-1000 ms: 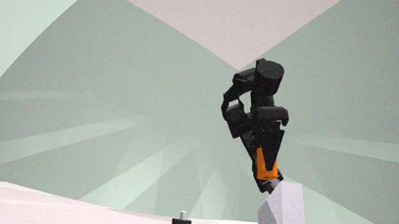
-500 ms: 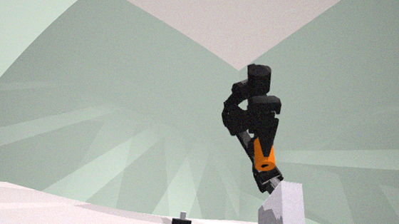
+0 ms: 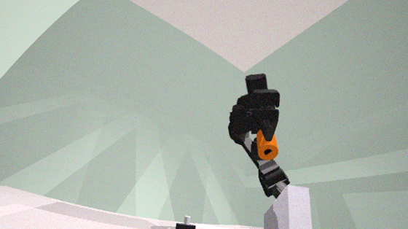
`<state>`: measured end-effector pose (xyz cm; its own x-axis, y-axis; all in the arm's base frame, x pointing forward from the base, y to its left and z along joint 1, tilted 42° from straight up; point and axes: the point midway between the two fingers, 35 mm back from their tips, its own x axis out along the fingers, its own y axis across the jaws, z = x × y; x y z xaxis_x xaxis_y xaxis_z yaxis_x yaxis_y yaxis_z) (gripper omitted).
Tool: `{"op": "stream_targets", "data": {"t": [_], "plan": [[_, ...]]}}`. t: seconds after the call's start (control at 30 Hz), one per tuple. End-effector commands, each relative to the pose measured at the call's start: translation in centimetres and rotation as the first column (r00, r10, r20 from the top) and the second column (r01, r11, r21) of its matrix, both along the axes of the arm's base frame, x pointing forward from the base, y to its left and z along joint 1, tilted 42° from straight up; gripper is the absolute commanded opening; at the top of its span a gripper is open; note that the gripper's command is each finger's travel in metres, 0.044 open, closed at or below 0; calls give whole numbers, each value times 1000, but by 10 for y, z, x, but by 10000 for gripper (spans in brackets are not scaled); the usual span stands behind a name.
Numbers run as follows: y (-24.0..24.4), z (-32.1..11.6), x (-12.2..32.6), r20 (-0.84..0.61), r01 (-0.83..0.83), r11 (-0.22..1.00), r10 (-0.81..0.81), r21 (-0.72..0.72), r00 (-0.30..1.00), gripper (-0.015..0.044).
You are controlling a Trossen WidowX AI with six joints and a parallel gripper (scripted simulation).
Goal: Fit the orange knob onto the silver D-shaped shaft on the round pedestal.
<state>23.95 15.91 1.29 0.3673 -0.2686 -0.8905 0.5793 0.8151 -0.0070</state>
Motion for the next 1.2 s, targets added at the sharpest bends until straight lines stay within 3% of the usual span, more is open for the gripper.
{"op": "stream_targets", "data": {"t": [0.0, 0.47, 1.17], "plan": [[5, 7, 0, 38, -39, 998, 37, 58, 999, 0], [20, 32, 3, 212, -199, 947, 147, 253, 966, 0], [16, 26, 2, 175, -165, 962, 128, 216, 976, 0]]}}
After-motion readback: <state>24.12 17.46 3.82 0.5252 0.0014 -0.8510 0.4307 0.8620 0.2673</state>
